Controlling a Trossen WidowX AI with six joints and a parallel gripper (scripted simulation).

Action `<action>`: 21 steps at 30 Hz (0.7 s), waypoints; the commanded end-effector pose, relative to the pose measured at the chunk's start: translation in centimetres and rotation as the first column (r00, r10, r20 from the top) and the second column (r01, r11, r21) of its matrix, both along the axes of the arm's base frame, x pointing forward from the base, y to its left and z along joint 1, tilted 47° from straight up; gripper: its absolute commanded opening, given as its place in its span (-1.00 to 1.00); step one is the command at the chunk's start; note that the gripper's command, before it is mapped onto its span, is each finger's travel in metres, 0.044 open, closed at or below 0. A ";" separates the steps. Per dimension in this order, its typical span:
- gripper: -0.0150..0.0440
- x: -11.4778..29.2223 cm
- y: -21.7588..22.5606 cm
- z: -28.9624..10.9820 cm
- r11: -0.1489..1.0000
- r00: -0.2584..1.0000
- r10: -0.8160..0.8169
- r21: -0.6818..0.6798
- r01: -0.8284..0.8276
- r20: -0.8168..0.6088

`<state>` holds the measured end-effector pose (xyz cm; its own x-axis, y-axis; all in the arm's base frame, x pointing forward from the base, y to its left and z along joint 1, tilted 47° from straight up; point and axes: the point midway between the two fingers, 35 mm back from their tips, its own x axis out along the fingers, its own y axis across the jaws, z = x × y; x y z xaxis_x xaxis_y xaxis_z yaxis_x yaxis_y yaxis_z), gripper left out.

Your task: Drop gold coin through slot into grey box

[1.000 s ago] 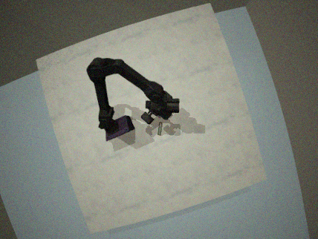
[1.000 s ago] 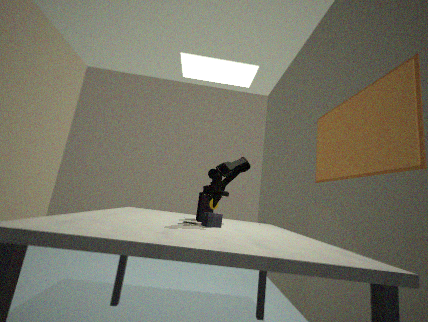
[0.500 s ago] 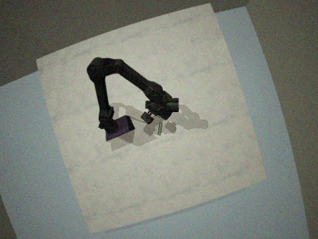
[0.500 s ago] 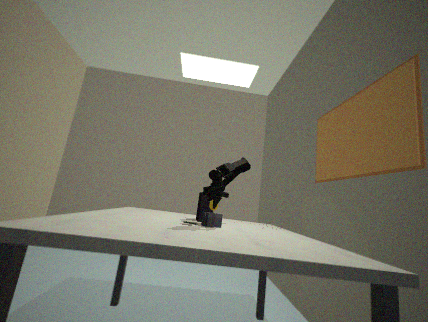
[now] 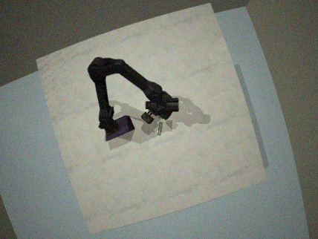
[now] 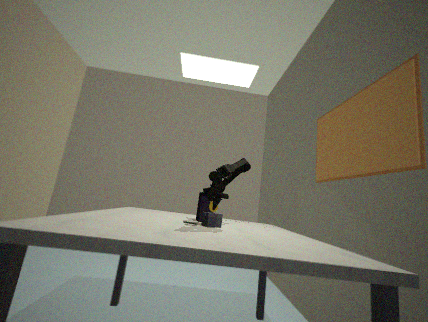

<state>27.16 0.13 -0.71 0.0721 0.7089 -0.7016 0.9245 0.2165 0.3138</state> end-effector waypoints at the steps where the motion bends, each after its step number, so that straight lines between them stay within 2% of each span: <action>1: -0.49 -0.1 0.2 -0.1 1.000 1.000 -0.005 0.006 0.005 -0.006; 8: -0.49 -0.1 0.5 -0.4 1.000 1.000 -0.005 0.007 0.005 -0.006; 14: 0.04 0.0 0.3 -0.3 1.000 1.000 0.000 0.000 0.000 0.001; 21: 0.05 0.0 0.3 -0.3 1.000 1.000 0.000 0.000 0.000 0.001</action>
